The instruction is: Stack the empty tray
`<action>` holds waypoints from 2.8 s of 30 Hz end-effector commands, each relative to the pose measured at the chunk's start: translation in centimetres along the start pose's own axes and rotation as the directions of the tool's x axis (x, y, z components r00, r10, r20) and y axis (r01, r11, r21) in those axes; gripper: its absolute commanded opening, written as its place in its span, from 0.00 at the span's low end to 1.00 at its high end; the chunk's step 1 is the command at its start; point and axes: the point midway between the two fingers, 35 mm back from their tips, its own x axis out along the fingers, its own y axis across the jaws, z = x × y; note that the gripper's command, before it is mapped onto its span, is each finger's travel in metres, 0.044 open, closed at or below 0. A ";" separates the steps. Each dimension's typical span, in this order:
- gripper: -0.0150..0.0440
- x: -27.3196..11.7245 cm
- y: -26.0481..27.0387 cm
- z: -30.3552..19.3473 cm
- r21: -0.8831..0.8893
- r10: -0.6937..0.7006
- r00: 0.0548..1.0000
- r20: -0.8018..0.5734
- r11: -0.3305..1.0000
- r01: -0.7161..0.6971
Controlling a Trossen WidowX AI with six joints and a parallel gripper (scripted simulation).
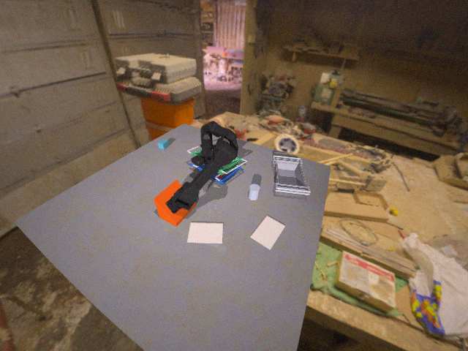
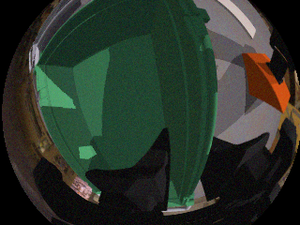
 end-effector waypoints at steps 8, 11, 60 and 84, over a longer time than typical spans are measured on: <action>0.25 0.6 -0.4 0.0 -0.016 -0.025 1.000 0.003 1.000 0.025; 0.25 0.6 -0.4 0.0 -0.016 -0.025 1.000 0.003 1.000 0.025; 0.25 0.6 -0.4 0.0 -0.016 -0.025 1.000 0.002 1.000 0.025; 0.83 0.6 -0.4 0.0 -0.016 -0.025 1.000 0.002 1.000 0.025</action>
